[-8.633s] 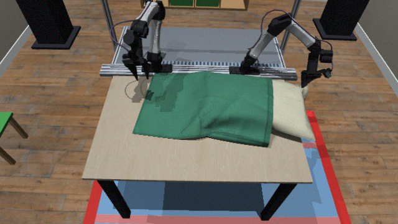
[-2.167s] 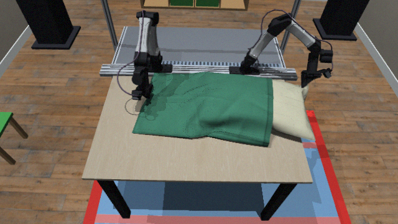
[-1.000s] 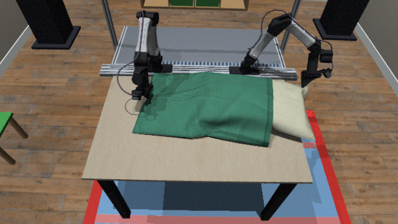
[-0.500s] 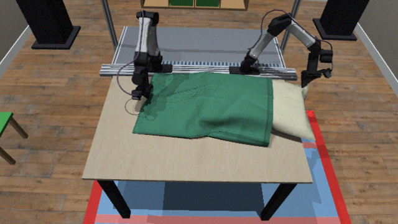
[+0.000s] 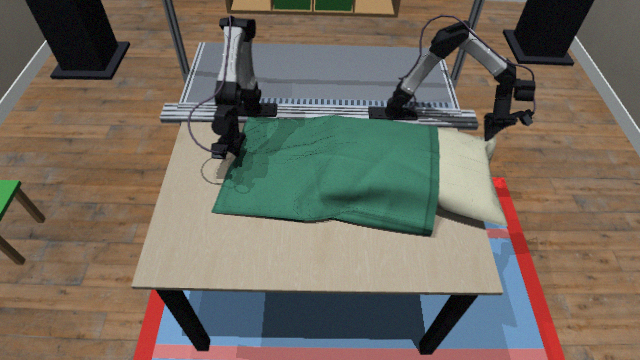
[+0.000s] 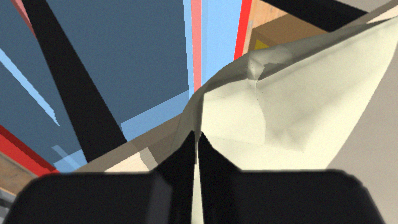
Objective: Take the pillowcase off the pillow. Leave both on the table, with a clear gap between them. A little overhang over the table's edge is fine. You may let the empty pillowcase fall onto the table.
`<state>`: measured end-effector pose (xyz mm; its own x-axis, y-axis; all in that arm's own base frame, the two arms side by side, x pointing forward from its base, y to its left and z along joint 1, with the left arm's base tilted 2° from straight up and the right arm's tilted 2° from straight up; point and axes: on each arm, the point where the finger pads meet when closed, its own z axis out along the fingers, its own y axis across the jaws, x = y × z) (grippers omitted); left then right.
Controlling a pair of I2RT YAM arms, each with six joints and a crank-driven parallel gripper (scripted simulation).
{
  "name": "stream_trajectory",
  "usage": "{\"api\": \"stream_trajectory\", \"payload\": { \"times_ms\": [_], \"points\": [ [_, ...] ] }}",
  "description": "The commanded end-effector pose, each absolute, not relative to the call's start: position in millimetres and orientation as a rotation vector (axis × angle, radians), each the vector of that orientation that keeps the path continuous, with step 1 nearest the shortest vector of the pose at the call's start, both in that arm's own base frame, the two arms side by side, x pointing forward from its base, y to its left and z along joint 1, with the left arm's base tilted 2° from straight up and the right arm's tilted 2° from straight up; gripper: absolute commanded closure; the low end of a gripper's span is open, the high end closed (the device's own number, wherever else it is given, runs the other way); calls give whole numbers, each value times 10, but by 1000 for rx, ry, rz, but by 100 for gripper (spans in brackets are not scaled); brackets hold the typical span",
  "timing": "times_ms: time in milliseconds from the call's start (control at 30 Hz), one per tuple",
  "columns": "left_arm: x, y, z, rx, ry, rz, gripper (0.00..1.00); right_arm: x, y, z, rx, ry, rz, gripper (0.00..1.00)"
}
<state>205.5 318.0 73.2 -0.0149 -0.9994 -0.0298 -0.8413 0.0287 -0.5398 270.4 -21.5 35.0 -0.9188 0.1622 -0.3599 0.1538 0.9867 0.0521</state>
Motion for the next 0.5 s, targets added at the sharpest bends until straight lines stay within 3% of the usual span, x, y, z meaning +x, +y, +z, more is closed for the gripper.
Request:
{"api": "stream_trajectory", "payload": {
  "times_ms": [0, 467],
  "points": [
    [2120, 3185, 723, -1818, 1930, -515, 99, 2692, -241, 491, 229, 2755, 13, 99],
    [2120, 3185, 723, -1818, 1930, -515, 99, 2724, -188, 635, 220, 2740, 40, 99]
  ]
}}
